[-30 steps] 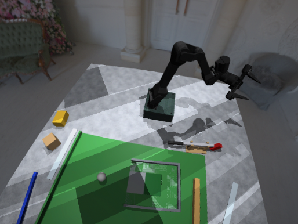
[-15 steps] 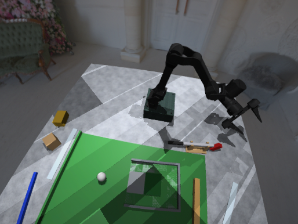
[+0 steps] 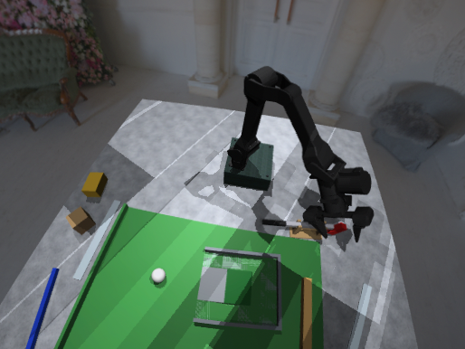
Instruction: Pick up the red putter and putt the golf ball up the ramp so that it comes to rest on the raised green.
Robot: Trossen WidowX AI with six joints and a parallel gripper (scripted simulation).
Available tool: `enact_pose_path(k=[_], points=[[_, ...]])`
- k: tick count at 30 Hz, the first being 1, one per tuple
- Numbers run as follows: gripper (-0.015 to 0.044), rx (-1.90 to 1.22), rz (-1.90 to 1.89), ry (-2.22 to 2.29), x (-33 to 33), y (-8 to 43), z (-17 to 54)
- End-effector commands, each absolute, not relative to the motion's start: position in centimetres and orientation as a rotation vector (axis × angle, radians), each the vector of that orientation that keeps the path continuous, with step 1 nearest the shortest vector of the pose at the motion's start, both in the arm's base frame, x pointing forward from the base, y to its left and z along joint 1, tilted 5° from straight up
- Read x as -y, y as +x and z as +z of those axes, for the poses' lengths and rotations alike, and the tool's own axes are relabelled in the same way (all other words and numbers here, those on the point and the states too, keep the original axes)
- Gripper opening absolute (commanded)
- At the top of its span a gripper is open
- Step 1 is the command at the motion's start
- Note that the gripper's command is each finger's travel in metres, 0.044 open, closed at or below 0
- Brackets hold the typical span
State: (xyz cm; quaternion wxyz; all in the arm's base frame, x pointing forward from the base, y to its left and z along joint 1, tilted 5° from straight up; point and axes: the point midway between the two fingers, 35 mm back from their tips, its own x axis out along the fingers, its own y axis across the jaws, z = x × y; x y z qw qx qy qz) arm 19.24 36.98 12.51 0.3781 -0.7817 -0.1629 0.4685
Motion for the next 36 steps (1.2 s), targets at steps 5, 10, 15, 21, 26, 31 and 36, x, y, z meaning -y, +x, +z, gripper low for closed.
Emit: enact_pose_path(k=[5,10,15,21,26,31,36], points=[[0.044,-0.26,1.46,-1.649,-26.0,21.5,8.2],[0.044,-0.625,1.503,-1.353,-20.8,20.1,7.4],[0.044,-0.787,1.503,-1.197,-18.5,19.0,7.3],[0.044,-0.787,1.503,-1.197,-18.5,19.0,7.3],[0.044,-0.787,1.503,-1.197,-18.6,19.0,6.9],[0.044,-0.787,1.503,-1.197,-18.7,19.2,5.0],[0.044,-0.787,1.503,-1.197,-18.7,19.2,4.6]])
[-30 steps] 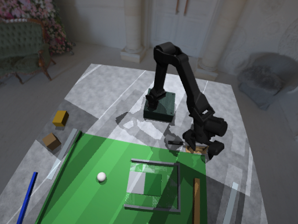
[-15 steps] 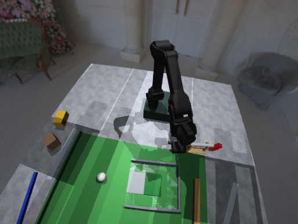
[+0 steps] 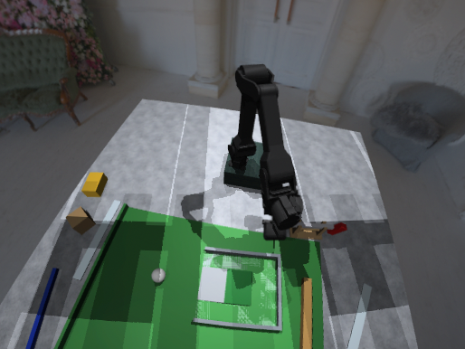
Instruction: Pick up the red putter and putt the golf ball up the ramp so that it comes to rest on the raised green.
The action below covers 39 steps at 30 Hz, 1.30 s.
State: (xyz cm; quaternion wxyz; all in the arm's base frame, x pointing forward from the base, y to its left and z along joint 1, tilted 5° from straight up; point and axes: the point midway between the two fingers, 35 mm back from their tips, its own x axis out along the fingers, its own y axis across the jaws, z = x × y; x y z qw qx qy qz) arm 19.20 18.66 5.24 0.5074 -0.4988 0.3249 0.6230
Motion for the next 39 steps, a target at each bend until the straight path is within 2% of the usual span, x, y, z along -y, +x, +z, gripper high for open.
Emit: enact_pose_path(k=[1,29,39], points=[[0.044,-0.787,1.503,-1.197,-18.7,19.3,4.3],[0.044,-0.787,1.503,-1.197,-19.0,19.5,0.3],[0.0177,-0.78,1.501,-1.201,-19.0,19.6,0.7]])
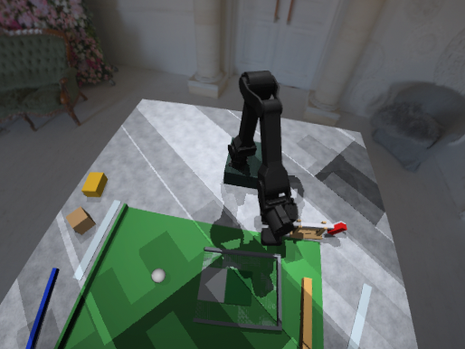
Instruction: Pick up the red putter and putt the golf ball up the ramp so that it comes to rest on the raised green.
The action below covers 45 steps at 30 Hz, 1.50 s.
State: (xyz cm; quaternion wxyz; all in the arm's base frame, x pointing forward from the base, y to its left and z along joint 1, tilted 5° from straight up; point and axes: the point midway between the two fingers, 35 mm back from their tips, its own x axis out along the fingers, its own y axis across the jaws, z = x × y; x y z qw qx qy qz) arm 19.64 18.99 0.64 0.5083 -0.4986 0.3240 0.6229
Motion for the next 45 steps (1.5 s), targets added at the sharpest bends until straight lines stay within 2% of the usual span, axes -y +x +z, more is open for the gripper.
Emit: enact_pose_path(k=[1,5,12,30,45], points=[[0.0151,-0.78,1.501,-1.201,-19.0,19.6,0.7],[0.0046,-0.78,1.501,-1.201,-19.0,19.6,0.7],[0.0,-0.78,1.501,-1.201,-19.0,19.6,0.7],[0.0,-0.781,1.501,-1.201,-18.4,18.8,10.6],[0.0,-0.917,1.322,-1.091,-14.9,23.1,10.0]])
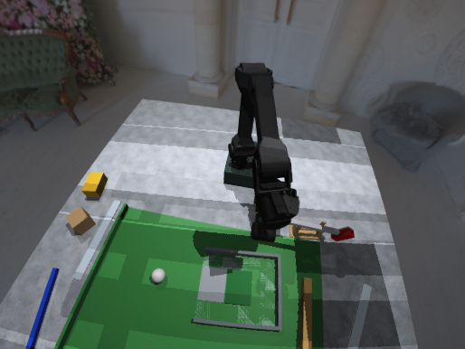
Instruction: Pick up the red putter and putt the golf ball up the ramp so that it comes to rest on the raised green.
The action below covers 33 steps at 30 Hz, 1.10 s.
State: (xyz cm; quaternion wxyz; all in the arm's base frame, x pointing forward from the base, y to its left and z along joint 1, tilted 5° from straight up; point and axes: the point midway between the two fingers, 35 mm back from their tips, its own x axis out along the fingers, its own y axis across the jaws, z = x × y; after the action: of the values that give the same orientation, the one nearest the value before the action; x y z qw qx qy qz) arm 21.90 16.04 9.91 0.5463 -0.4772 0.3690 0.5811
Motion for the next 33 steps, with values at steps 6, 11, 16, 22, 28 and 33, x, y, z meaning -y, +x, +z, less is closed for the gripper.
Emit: enact_pose_path(k=[6,11,16,22,28,33], points=[[0.0,-0.999,1.22,-1.02,-12.3,24.9,9.9],[0.0,-1.056,1.136,-0.959,-10.1,26.4,10.0],[0.0,-1.108,1.051,-0.896,-7.7,27.7,10.2],[0.0,-1.178,0.937,-0.808,-4.7,28.8,10.3],[0.0,-1.24,0.827,-0.722,-1.7,29.4,10.4],[0.0,-1.277,0.75,-0.66,0.9,30.1,10.5]])
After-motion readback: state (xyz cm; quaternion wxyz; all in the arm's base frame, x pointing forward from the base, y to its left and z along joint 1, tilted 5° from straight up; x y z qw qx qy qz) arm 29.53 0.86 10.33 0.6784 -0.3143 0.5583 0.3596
